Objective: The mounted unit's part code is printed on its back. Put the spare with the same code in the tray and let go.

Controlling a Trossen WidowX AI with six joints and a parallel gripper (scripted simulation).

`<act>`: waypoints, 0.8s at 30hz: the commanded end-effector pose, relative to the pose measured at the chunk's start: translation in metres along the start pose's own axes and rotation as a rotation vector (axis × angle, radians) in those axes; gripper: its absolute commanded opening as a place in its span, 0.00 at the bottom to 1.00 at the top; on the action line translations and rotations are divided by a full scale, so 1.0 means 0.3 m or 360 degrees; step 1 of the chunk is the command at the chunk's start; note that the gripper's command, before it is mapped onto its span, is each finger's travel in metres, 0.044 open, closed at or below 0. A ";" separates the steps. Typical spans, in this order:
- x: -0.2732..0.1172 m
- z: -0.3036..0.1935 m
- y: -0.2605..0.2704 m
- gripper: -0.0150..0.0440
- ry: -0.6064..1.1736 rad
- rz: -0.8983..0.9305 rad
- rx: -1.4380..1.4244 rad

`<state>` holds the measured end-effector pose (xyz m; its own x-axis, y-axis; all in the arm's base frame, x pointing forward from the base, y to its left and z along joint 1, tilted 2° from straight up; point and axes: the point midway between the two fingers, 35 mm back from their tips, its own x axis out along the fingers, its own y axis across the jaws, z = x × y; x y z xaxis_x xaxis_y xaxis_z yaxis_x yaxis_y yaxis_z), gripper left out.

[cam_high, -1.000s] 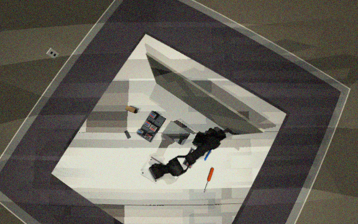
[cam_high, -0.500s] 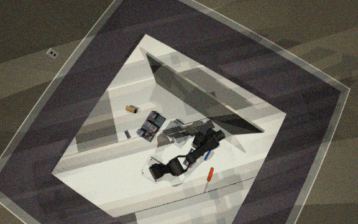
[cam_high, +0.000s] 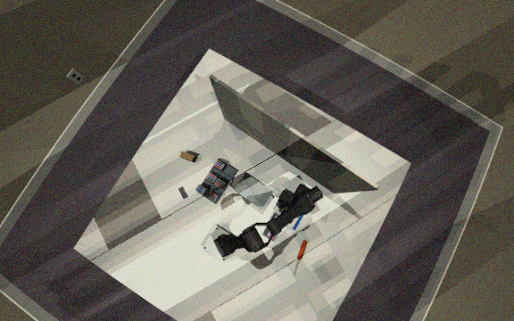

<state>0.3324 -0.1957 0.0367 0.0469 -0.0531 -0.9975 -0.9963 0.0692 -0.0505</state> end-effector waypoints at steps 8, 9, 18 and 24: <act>-0.148 -0.006 -0.014 1.00 -0.0003 -0.0003 -0.0003; -0.208 -0.006 -0.014 1.00 -0.0004 -0.0004 -0.0004; -0.348 -0.005 -0.006 1.00 0.0014 -0.0031 -0.0006; -0.348 -0.005 -0.006 1.00 0.0014 -0.0031 -0.0006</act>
